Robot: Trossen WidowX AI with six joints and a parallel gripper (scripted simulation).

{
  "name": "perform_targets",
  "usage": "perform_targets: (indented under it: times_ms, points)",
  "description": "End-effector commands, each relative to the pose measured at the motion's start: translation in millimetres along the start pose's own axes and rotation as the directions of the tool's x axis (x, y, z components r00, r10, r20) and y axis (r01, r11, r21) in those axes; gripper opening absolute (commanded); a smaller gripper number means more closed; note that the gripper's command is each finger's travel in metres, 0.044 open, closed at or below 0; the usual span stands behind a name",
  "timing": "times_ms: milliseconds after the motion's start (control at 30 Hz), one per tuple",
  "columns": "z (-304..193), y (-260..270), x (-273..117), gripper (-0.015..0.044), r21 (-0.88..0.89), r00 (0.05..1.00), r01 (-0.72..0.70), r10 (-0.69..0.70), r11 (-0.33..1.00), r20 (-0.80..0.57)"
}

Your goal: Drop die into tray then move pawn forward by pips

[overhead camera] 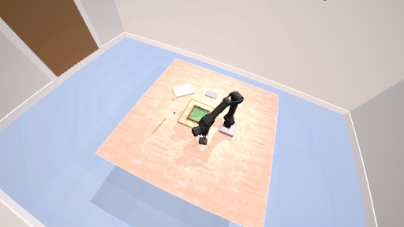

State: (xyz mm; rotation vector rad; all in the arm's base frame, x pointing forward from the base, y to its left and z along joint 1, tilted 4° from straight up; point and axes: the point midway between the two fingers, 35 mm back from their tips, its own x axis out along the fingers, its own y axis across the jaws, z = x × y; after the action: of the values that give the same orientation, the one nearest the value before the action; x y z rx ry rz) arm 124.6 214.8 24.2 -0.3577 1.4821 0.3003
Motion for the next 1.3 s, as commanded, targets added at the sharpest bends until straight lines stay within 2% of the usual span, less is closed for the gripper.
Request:
perform_targets:
  times_ms: [0,333,567,767,833,1267]
  points:
    - [-2,0,9,0.0275,0.0,1.0,0.0,0.0,1.0,-0.008]
    - [-2,0,22,0.0275,0.0,1.0,0.0,0.0,1.0,-0.008]
    - [-2,0,22,0.0091,0.0,1.0,0.0,0.0,1.0,-0.008]
    - [-2,0,22,0.0051,0.0,1.0,0.0,0.0,1.0,-0.008]
    - [-2,0,21,0.0,0.0,1.0,0.0,0.0,1.0,-0.008]
    - [1,8,-53,0.0,0.0,1.0,-0.001,0.001,1.0,-0.007]
